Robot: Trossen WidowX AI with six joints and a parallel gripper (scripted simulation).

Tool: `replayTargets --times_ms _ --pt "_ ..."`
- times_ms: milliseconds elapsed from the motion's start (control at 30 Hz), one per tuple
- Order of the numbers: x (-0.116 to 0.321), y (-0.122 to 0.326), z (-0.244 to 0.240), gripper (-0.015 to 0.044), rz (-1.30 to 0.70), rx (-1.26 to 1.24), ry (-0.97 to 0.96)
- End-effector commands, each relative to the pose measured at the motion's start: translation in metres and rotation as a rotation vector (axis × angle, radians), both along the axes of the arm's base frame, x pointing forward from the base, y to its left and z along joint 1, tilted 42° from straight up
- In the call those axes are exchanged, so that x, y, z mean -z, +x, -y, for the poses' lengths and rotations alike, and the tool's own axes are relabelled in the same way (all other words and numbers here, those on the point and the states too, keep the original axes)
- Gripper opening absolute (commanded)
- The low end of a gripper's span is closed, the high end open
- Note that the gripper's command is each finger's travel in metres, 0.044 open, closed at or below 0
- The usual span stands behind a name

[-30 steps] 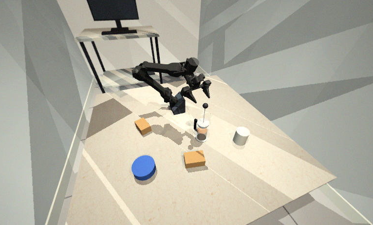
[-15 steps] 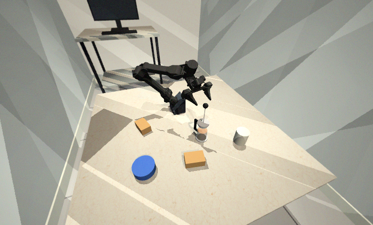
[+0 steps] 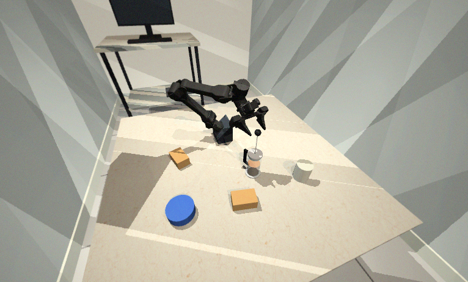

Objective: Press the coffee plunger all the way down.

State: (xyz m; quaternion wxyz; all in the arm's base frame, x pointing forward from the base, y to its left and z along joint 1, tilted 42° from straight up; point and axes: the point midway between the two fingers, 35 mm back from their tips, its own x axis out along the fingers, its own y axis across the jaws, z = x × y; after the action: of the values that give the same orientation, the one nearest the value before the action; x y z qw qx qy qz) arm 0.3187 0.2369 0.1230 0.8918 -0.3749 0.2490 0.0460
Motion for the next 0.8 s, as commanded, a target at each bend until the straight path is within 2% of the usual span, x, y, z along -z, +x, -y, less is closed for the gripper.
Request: replayTargets --times_ms 0,167,300,767 --pt "0.0037 0.0003 -0.0003 0.0282 -0.007 -0.004 -0.008" --pt "0.0037 0.0003 -0.0003 0.0151 -0.007 -0.004 -0.008" --pt "0.0037 0.0003 -0.0003 0.0126 -0.007 -0.004 -0.008" --pt "0.0111 0.0025 0.0043 0.0126 -0.008 -0.003 -0.008"
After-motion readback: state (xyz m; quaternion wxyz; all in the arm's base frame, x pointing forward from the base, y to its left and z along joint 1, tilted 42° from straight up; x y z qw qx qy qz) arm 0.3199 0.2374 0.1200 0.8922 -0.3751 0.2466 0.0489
